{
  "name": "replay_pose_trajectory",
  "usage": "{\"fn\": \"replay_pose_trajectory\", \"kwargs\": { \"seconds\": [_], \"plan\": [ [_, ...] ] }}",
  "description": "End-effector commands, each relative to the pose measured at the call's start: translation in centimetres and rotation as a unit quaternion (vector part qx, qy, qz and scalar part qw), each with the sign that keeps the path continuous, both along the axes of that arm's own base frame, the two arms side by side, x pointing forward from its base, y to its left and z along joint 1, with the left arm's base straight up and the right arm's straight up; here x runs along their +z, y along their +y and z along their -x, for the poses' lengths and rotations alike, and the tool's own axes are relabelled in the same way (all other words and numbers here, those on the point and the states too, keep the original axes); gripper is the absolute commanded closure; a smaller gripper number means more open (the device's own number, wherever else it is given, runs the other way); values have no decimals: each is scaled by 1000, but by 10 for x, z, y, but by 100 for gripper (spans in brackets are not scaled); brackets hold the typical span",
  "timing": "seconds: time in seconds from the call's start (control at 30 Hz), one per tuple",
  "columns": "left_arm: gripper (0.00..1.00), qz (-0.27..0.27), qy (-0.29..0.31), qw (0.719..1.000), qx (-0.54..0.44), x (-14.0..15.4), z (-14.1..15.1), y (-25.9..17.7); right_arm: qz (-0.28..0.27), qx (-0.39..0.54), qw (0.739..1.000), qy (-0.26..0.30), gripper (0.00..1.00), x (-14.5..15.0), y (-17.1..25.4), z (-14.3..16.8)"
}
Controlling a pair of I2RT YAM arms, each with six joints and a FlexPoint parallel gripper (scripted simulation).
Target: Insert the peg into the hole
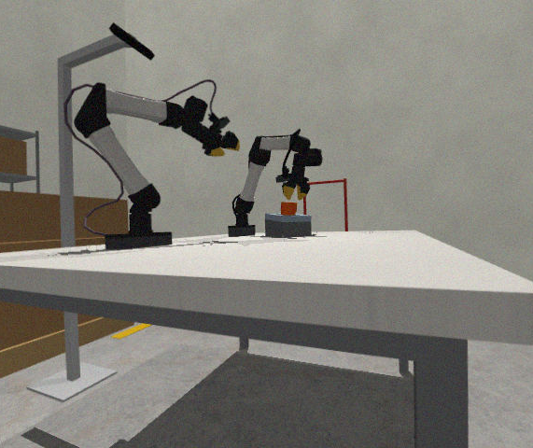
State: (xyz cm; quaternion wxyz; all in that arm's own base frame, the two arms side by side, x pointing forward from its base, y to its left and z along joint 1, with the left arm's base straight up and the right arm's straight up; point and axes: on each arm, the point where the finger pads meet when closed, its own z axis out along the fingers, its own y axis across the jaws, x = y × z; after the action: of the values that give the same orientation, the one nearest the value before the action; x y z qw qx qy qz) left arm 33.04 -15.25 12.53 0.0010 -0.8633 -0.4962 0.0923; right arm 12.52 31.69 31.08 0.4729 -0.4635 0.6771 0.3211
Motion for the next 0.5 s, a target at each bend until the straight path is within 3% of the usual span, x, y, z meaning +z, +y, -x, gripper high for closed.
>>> {"fn": "replay_pose_trajectory", "kwargs": {
  "seconds": [0.0, 0.47],
  "plan": [
    [30, 6, 7, 1000, -6, 12, 9, -1, -2, -6, 1000, 0, 0, 0, -5, -1],
    [30, 4, 15, 1000, -7, 8, 13, -2, -2, -6, 1000, 0, 0, 0, -5, -1]
  ]
}}
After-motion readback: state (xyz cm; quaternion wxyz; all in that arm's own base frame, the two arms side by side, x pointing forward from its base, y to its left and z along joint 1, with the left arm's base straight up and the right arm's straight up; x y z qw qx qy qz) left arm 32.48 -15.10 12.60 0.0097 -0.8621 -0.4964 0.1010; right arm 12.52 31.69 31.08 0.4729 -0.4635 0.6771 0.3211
